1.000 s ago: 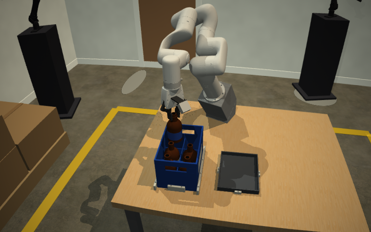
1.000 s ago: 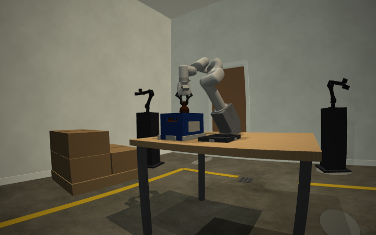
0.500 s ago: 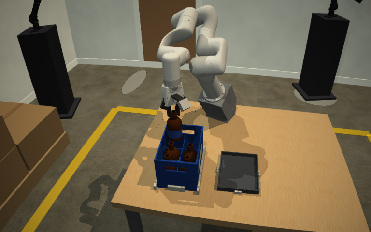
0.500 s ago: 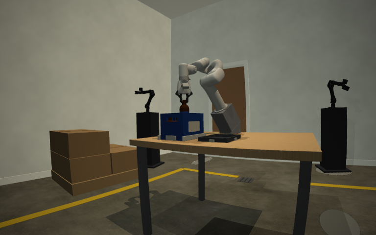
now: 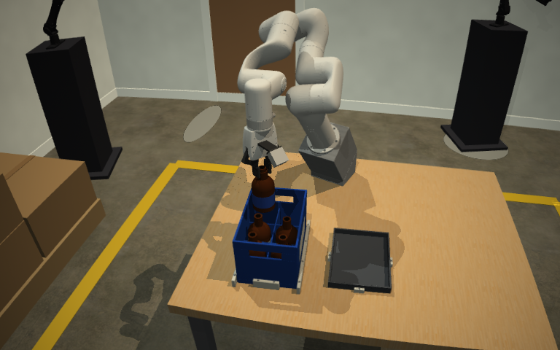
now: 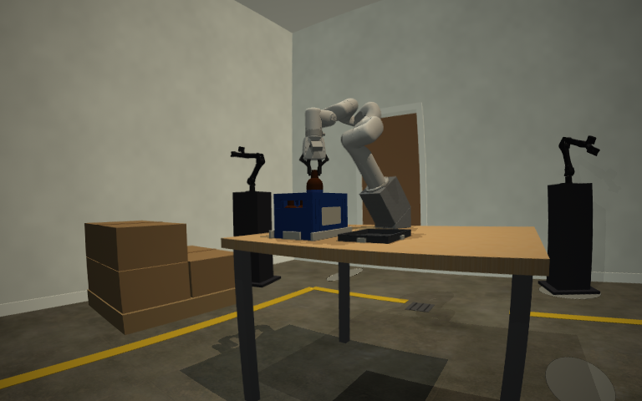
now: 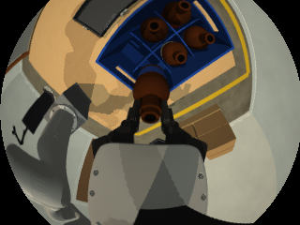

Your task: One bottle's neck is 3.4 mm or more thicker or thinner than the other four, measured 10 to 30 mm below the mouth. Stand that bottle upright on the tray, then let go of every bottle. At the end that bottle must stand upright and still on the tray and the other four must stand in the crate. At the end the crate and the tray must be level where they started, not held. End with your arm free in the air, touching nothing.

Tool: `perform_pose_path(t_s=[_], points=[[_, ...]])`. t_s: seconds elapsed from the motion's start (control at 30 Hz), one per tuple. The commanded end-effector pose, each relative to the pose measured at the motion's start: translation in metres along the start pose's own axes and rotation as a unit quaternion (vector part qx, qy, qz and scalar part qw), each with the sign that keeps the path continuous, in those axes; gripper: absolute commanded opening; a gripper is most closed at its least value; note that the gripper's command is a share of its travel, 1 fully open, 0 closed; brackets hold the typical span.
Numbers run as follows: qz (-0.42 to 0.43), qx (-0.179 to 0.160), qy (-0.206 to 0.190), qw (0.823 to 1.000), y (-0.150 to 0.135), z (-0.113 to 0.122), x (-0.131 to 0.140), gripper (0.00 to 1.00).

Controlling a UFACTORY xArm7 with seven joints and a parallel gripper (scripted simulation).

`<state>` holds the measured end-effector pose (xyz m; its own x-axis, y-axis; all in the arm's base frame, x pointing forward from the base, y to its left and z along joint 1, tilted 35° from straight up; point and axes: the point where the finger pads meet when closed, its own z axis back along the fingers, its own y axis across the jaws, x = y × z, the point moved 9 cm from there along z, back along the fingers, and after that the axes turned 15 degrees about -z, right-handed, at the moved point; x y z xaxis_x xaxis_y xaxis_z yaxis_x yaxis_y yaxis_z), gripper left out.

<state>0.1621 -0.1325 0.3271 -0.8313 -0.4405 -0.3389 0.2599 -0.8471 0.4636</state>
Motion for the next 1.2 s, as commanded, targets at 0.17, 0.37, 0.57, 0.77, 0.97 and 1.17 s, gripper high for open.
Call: perform_pose_path(t_s=[0.17, 0.37, 0.57, 0.77, 0.97, 1.17], points=[[0.000, 0.001, 0.001, 1.000, 0.001, 0.001, 0.000, 0.00], [0.000, 0.001, 0.001, 1.000, 0.001, 0.001, 0.000, 0.00], [0.000, 0.001, 0.001, 1.000, 0.001, 0.003, 0.000, 0.00], [0.000, 0.001, 0.001, 1.000, 0.001, 0.006, 0.000, 0.00], [0.000, 0.001, 0.001, 1.000, 0.001, 0.009, 0.000, 0.00], [0.000, 0.001, 0.001, 1.000, 0.001, 0.016, 0.000, 0.00]])
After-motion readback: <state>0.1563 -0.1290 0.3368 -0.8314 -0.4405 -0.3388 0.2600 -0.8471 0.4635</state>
